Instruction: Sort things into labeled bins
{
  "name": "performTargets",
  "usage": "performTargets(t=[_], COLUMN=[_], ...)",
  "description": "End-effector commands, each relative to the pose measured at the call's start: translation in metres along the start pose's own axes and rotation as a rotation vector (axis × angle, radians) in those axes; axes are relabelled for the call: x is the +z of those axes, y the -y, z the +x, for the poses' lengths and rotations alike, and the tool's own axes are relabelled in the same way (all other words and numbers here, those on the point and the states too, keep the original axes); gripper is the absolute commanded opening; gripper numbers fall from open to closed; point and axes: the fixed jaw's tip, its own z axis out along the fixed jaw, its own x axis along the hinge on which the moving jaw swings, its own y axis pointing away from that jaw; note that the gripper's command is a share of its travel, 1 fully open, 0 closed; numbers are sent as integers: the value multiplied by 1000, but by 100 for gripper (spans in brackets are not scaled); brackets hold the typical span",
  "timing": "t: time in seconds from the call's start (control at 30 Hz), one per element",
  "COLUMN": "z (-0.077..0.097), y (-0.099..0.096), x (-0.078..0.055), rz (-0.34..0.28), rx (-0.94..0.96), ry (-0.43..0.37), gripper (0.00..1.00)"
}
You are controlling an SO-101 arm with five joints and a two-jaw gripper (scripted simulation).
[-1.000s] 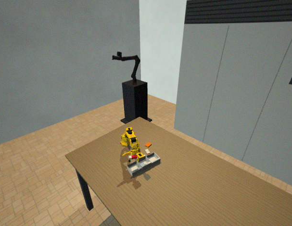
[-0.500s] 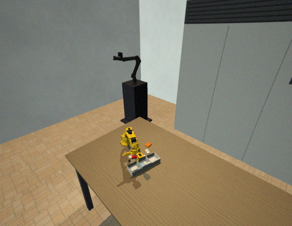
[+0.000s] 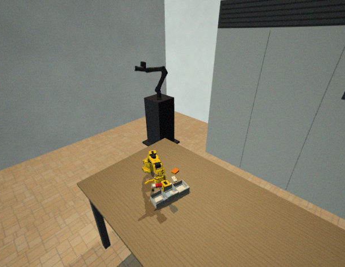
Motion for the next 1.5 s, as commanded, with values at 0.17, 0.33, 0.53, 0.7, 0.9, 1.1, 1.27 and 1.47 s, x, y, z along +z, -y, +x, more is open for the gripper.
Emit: performTargets(t=[0.17,0.33,0.53,0.7,0.9,1.1,1.27,1.47], z=[-8,-8,-8,-11,-16,-19,-19,-20], y=[5,5,4,-7,-32,-50,-65,-70], x=[-10,-10,-11,-13,-19,-23,-27,-29], rz=[19,19,17,0,-41,-71,-98,-105], rx=[-1,-1,0,12,40,59,76,80], ry=[46,46,47,55,70,79,85,86], gripper=[100,100,100,100,100,100,100,100])
